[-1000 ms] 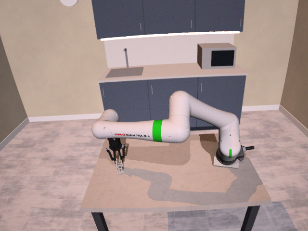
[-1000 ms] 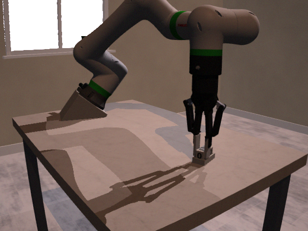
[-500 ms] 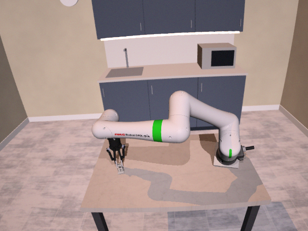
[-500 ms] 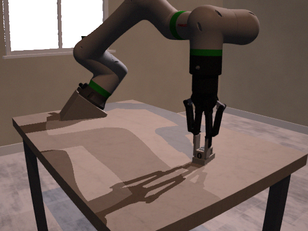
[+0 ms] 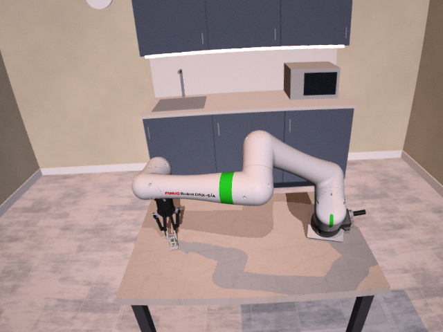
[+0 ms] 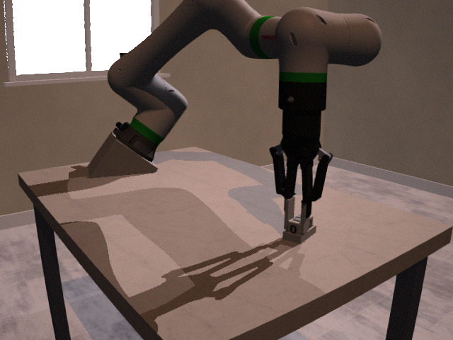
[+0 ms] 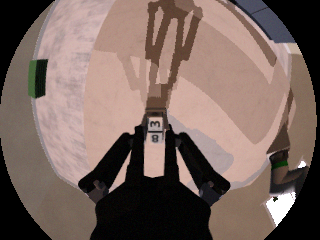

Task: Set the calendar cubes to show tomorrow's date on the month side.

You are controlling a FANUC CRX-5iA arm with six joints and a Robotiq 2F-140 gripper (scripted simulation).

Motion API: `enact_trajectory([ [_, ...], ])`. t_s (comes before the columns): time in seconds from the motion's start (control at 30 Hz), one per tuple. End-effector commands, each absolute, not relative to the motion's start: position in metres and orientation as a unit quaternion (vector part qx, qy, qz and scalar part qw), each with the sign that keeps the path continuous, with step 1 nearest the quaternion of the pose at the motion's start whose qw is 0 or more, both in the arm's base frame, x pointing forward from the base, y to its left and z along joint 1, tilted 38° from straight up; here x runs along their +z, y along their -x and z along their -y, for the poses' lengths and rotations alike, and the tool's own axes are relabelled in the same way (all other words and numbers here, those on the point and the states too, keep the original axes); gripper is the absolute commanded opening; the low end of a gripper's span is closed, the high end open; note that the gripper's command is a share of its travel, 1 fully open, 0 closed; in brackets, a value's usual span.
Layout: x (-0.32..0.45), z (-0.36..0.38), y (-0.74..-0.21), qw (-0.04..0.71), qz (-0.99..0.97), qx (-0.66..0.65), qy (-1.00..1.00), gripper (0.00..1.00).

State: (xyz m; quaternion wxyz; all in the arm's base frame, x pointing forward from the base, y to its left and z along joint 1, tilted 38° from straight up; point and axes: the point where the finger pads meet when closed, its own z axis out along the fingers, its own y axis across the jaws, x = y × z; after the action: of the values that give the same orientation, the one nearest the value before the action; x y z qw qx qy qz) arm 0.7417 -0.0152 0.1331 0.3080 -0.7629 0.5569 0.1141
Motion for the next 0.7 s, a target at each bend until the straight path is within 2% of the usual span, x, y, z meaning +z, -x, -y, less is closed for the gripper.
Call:
enact_trajectory([
  [0.0,0.1334,0.0155,-0.7418,0.308,-0.557,0.114,0.763,0.24],
  [0.43,0.1334,0.0155,-0.7418,0.308,-0.557,0.114,0.763,0.24],
  [0.67,0.1334,0.0155,-0.7418,0.308,-0.557,0.114,0.763,0.31],
])
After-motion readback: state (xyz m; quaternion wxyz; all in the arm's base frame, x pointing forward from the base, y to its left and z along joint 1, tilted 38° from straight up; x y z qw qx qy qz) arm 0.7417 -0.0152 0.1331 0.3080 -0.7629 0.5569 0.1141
